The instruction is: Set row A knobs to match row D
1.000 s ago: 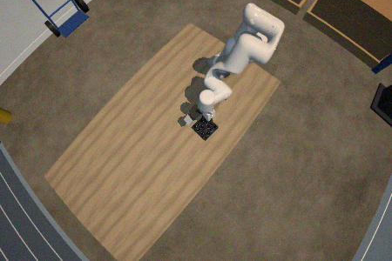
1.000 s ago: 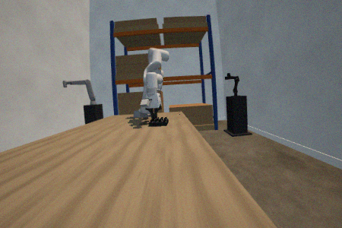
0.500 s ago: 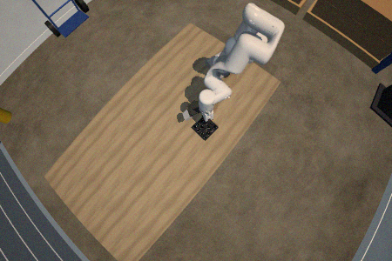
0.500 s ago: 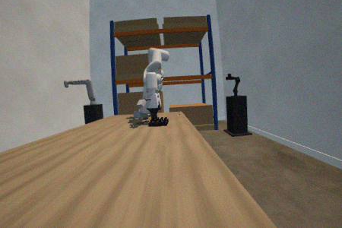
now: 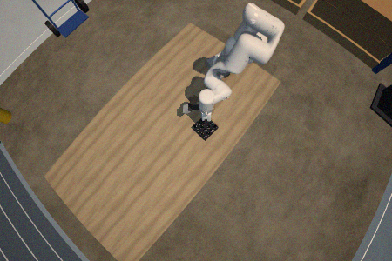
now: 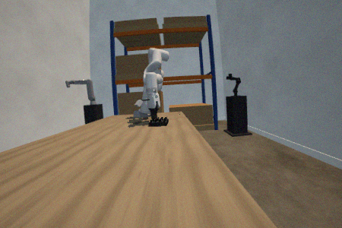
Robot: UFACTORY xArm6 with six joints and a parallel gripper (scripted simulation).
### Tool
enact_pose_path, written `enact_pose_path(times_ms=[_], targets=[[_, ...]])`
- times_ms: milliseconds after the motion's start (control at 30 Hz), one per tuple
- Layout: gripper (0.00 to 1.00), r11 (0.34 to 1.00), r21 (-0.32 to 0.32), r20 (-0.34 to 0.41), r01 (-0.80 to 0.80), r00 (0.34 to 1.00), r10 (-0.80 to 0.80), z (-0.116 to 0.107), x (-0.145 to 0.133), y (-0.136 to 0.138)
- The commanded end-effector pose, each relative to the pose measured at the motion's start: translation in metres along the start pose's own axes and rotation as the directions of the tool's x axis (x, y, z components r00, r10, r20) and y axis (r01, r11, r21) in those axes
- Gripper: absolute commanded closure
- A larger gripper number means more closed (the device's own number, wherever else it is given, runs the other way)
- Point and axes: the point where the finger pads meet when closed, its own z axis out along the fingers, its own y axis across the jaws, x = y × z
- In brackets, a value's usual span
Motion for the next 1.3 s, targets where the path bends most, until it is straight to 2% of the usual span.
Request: enact_pose_path(times_ms=[0, 433, 500, 933, 1267], targets=[[0.92, 0.995, -0.007, -0.011, -0.096, 0.995, 0.096, -0.0009, 0.0004, -0.0014], [0.92, 0.912, -0.003, -0.013, -0.411, 0.912, 0.411, -0.0009, 0.0004, -0.0014], [0.92, 0.912, -0.003, -0.013, -0.411, 0.912, 0.411, -0.0009, 0.0004, -0.0014], [0.92, 0.784, 0.0, -0.013, -0.621, 0.784, 0.621, -0.0009, 0.0004, -0.0014], [0.92, 0.722, 0.002, -0.013, -0.692, 0.722, 0.692, -0.0009, 0.0004, -0.0014]])
